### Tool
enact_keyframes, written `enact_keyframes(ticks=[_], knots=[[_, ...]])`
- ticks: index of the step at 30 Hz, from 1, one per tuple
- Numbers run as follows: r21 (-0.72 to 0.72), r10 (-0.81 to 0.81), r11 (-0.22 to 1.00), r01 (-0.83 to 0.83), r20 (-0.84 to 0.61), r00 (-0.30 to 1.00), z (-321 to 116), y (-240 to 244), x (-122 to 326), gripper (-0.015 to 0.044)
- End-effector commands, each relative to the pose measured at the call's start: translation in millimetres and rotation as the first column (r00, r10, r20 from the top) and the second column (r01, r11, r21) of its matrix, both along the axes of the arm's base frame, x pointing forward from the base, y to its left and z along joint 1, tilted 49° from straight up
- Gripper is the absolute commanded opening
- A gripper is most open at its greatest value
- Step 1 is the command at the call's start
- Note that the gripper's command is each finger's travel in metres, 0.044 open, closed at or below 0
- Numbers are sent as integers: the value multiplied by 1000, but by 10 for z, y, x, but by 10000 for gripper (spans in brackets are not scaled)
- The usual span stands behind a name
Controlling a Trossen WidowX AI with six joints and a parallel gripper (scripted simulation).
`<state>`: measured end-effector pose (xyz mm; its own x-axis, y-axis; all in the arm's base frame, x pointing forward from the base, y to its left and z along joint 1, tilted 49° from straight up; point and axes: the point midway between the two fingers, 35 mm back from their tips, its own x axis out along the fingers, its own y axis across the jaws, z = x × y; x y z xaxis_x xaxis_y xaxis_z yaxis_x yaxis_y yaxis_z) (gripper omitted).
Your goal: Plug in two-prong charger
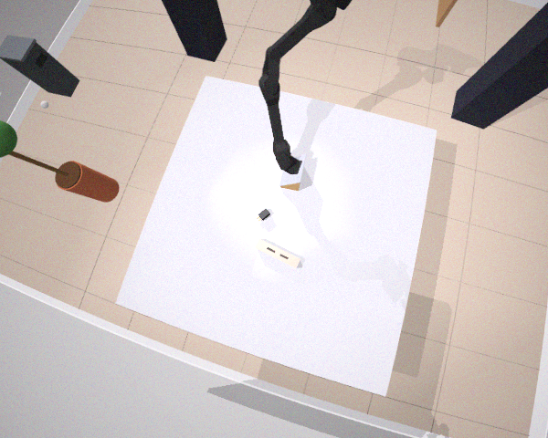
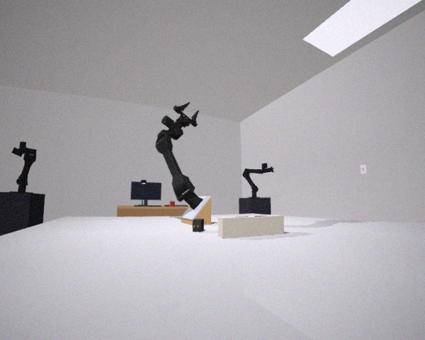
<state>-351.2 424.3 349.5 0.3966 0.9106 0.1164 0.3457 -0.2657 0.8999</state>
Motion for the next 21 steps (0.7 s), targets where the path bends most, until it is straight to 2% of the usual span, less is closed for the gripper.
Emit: enact_keyframes(ticks=[1, 2, 21], knots=[[-1, -2, 1000, 2, 2, 1000, -2, 7, 8, 426], [-5, -7, 1000, 7, 10, 1000, -6, 30, 33, 440], [-157, -148, 968, 196, 276, 950, -228, 725, 1052, 440]])
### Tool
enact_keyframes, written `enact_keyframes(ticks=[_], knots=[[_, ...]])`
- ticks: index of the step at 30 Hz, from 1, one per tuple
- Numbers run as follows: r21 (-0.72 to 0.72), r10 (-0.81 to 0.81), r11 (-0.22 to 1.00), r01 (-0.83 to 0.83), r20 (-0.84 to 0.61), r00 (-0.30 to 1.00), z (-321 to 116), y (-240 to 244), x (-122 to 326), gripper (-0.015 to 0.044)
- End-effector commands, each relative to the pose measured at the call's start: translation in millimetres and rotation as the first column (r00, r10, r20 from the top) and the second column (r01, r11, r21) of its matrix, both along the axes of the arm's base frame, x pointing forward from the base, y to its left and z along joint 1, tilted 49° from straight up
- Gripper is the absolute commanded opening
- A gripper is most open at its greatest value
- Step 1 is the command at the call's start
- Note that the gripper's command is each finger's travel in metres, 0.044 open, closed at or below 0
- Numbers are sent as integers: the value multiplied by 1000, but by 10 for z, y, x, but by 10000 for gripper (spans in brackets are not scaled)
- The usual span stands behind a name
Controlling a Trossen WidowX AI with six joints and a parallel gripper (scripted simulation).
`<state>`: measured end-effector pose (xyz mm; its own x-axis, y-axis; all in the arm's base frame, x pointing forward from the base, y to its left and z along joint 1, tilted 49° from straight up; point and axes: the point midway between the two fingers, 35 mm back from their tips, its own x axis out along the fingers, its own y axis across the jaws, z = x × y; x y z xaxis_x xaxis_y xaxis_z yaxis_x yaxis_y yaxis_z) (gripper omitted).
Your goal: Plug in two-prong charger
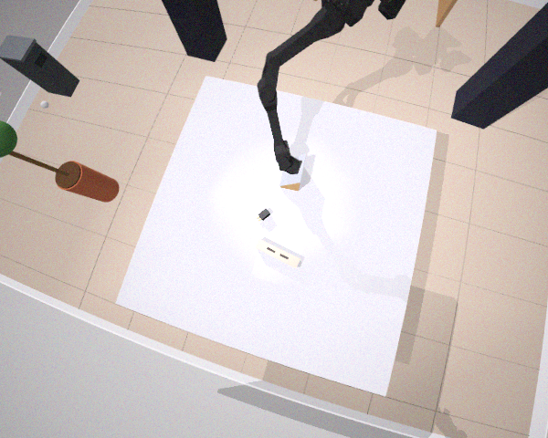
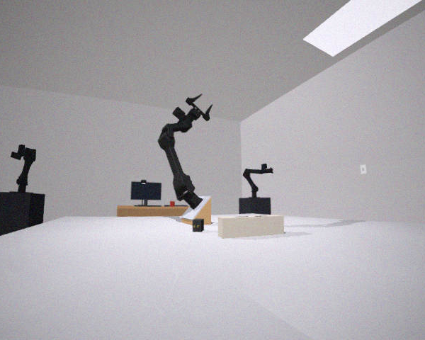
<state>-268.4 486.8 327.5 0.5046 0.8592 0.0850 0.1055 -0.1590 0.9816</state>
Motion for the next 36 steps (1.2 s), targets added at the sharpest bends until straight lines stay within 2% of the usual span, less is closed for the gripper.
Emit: enact_keyframes(ticks=[1, 9, 20, 36], knots=[[-47, -38, 998, 41, 59, 998, -23, 127, 282, 440], [-141, -99, 982, 122, 162, 982, -142, 309, 769, 440], [-201, -130, 964, 177, 224, 966, -296, 419, 1275, 440], [-383, -181, 865, 325, 367, 913, -606, 502, 2324, 440]])
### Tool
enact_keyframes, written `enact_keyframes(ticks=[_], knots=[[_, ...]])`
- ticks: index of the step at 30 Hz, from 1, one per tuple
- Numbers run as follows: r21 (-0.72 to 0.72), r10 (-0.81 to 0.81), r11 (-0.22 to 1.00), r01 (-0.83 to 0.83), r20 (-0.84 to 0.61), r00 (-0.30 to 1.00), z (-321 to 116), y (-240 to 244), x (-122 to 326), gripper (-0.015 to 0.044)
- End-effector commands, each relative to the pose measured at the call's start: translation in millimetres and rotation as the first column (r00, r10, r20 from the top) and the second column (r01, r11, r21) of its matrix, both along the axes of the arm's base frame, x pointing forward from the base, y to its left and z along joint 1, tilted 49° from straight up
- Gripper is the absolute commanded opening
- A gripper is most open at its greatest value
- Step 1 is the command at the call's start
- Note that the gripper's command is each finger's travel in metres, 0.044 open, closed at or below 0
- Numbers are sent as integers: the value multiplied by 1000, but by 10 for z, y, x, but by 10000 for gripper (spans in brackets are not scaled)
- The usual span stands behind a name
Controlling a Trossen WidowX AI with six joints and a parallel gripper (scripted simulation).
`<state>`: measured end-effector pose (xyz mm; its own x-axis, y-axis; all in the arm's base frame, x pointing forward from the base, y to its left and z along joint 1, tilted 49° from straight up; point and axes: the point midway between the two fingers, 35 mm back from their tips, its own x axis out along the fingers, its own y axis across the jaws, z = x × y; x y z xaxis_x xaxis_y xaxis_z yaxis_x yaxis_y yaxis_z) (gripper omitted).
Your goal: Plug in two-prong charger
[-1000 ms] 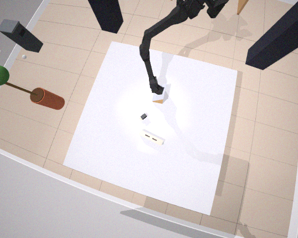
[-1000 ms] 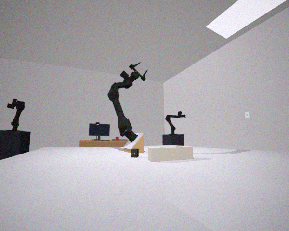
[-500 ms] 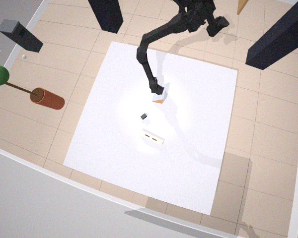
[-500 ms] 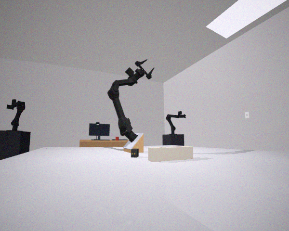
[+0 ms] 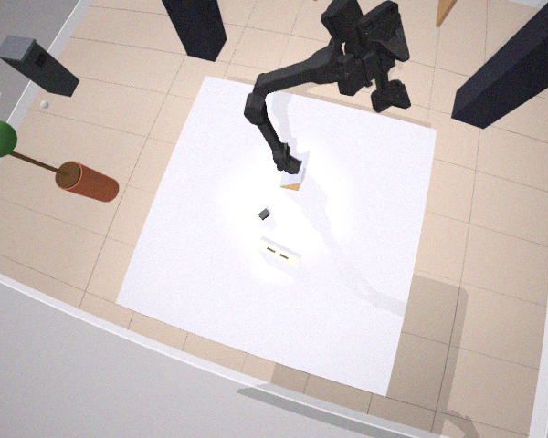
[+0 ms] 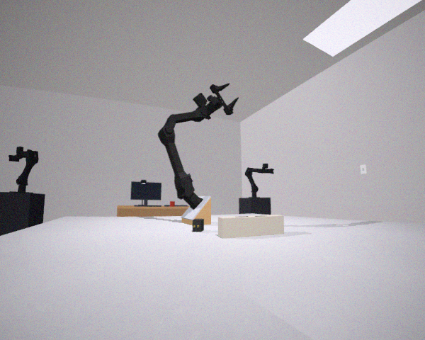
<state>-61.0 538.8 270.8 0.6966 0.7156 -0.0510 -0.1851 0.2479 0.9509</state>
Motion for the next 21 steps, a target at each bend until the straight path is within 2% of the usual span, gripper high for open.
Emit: enact_keyframes(ticks=[1, 21], knots=[[-68, -38, 997, 40, 30, 999, -61, -22, 317, 440], [-377, -188, 898, 226, 136, 973, -498, -348, 1612, 440]])
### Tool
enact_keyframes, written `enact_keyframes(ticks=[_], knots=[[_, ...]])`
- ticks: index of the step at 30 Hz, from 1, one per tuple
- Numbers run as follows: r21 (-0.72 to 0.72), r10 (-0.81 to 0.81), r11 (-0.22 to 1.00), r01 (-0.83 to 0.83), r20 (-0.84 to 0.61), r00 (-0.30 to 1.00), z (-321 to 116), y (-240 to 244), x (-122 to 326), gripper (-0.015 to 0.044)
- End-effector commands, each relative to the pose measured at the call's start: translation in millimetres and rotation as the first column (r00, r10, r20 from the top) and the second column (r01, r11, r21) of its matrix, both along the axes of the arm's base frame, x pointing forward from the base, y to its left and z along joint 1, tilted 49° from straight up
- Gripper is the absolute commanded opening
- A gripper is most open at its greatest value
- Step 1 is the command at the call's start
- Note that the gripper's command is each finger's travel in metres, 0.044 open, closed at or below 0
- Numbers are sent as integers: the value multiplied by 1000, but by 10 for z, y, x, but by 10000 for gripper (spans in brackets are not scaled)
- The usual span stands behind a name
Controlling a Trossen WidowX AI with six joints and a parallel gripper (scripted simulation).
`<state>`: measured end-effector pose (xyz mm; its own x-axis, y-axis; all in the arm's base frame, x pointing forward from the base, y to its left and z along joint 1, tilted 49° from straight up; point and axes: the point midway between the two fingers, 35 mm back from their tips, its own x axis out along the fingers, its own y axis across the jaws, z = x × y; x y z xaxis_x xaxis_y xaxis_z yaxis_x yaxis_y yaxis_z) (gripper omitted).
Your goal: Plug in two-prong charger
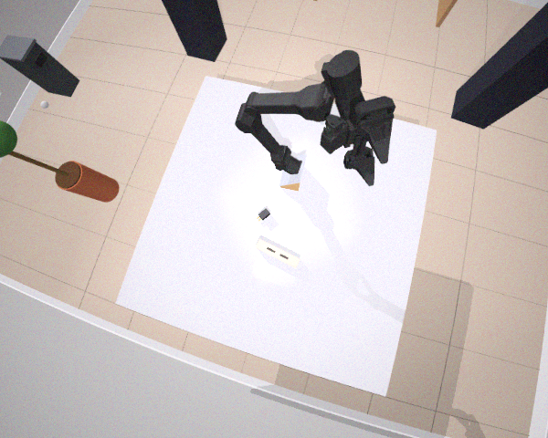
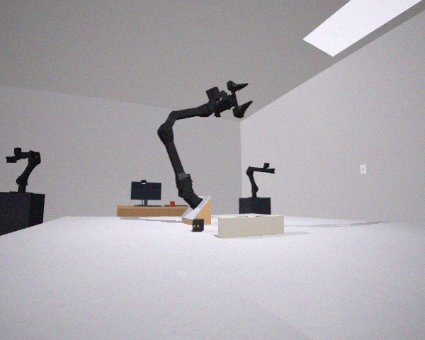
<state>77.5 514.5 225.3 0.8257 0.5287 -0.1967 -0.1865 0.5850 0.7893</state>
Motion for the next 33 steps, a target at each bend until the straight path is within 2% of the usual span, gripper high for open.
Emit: enact_keyframes(ticks=[1, 16, 33], knots=[[-75, -39, 996, 39, 8, 999, -64, -133, 288, 440], [-317, -166, 934, 163, 17, 986, -377, -670, 1109, 440], [-572, -316, 779, 257, -4, 949, -737, -1533, 1825, 440]])
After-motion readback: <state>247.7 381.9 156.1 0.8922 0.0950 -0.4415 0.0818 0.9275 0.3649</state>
